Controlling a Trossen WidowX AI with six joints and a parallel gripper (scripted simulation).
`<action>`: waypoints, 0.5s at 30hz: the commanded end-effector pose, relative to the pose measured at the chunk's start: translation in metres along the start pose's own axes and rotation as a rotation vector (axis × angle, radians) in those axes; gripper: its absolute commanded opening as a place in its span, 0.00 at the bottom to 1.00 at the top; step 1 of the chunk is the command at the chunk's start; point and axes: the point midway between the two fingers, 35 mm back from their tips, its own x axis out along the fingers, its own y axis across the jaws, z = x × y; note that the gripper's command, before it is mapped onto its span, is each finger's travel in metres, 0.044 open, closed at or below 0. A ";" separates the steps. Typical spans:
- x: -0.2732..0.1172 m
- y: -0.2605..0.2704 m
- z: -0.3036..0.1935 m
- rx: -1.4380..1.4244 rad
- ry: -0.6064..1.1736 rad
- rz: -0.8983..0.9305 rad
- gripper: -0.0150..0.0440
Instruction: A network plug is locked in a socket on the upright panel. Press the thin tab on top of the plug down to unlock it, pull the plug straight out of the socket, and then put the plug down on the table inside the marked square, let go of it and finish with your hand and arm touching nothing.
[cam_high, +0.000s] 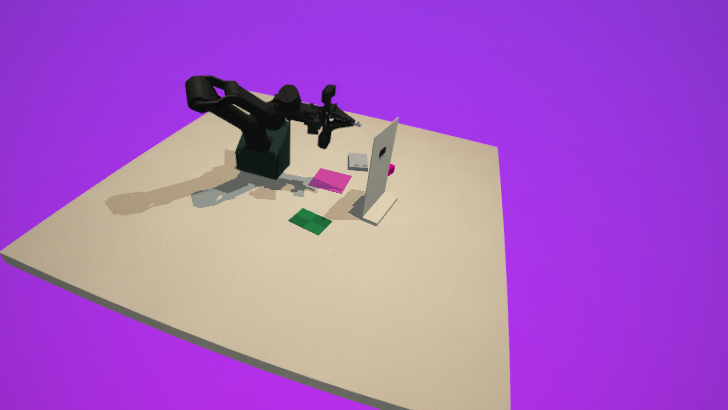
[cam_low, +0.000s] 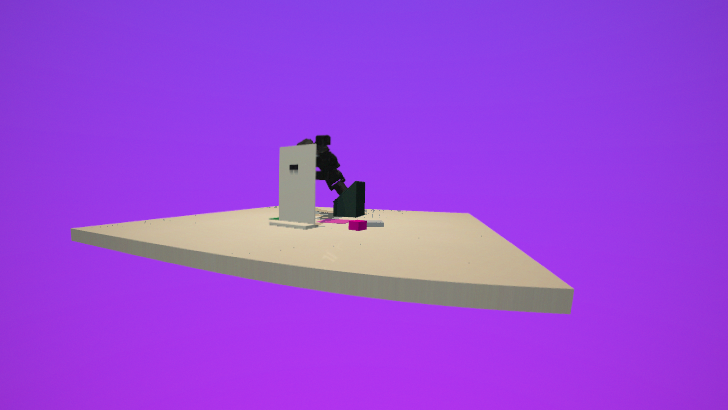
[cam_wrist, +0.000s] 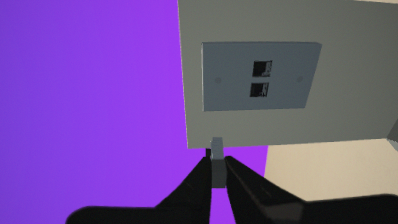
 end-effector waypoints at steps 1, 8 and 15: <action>0.002 -0.008 -0.007 0.013 0.021 -0.052 0.25; 0.005 -0.034 -0.026 0.034 0.079 -0.195 0.25; 0.003 -0.059 -0.042 0.046 0.118 -0.340 0.25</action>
